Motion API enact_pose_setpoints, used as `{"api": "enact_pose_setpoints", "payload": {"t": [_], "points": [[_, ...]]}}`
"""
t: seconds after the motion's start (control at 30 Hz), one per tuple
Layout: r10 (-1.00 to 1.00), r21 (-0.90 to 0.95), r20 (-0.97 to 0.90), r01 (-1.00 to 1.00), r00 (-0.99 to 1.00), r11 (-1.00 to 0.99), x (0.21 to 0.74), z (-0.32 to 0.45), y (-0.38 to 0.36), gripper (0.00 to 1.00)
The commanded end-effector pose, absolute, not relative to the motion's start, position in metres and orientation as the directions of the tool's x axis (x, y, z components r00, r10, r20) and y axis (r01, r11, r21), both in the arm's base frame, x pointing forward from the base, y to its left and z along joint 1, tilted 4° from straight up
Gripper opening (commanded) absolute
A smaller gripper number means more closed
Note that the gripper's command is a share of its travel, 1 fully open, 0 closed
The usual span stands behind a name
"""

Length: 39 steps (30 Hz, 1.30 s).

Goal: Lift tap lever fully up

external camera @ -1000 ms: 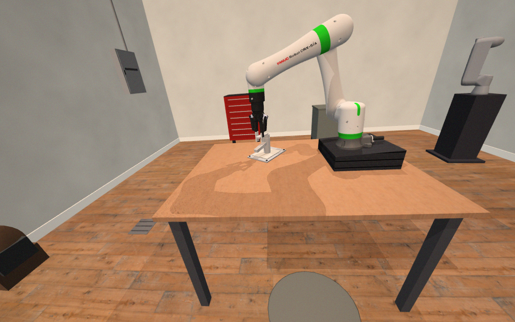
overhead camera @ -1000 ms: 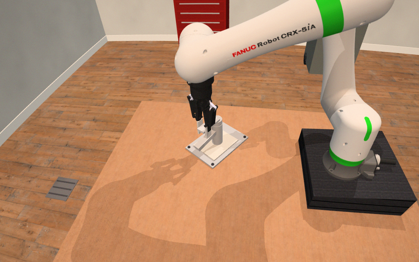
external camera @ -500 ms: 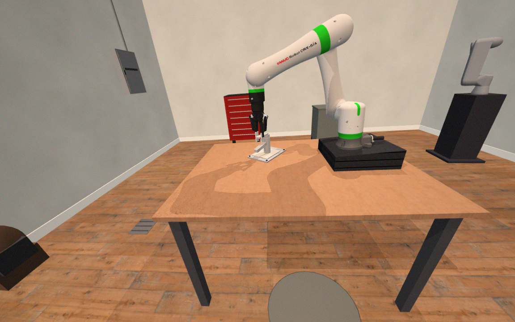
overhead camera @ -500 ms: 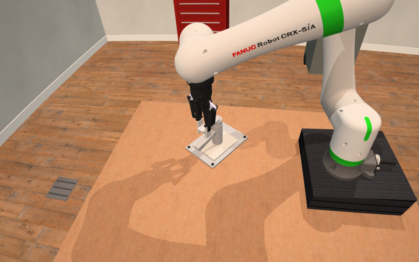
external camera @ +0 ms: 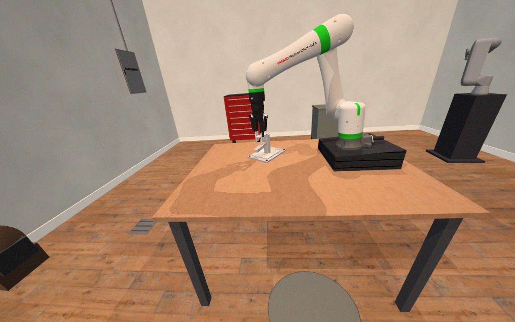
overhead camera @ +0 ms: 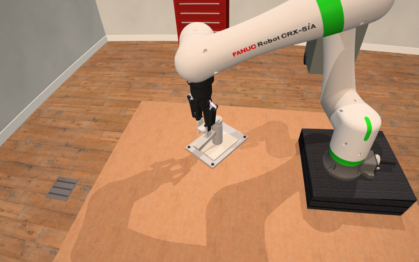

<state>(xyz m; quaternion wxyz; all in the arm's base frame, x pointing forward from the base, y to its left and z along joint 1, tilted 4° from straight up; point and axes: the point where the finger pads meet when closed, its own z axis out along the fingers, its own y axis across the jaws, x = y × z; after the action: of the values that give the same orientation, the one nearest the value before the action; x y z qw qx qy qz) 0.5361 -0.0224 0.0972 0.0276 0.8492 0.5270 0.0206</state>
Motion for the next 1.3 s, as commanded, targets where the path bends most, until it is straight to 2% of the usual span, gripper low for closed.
{"api": "enact_pose_setpoints", "payload": {"t": [0.0, 1.27], "points": [[0.896, 0.069, 0.006, 0.894, 0.444, -0.443, 0.535, 0.102, -0.023, 0.0], [0.896, 0.069, 0.006, 0.894, 0.444, -0.443, 0.529, 0.124, -0.032, 0.0]]}}
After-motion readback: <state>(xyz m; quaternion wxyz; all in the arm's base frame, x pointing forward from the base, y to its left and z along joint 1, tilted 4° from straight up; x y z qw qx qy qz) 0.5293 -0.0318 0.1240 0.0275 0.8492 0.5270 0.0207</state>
